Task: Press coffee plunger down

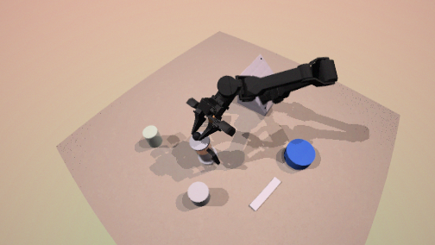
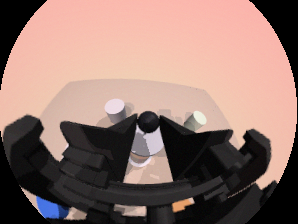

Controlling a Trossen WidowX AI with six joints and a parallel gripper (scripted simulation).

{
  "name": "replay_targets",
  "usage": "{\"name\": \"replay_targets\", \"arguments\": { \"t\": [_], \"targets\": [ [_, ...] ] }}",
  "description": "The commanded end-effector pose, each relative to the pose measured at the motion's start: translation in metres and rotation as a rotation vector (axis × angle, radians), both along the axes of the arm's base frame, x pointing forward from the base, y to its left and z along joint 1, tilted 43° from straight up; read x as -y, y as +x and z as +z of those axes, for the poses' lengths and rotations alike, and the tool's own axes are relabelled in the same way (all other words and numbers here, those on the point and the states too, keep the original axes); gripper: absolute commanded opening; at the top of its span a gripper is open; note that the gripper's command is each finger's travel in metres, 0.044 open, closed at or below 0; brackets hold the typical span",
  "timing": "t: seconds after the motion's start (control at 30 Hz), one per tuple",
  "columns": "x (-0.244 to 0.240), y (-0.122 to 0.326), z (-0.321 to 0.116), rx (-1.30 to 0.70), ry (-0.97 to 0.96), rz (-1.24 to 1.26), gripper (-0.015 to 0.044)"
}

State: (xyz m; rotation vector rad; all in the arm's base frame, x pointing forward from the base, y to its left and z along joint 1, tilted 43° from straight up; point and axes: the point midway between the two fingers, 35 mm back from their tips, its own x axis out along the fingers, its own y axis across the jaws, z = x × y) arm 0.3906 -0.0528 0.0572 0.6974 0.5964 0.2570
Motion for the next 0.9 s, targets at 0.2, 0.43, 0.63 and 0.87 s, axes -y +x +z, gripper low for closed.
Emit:
{"name": "replay_targets", "arguments": {
  "t": [0.2, 0.43, 0.63, 0.87],
  "targets": [
    [-0.0032, -0.0003, -0.0039, -0.015, 0.007, 0.012, 0.0118],
    [-0.0030, 0.0002, -0.0040, -0.015, 0.007, 0.012, 0.0118],
    [-0.0004, 0.0011, -0.0015, -0.005, 0.004, 0.004, 0.0118],
    [-0.0004, 0.0011, -0.0015, -0.005, 0.004, 0.004, 0.0118]
  ]
}}
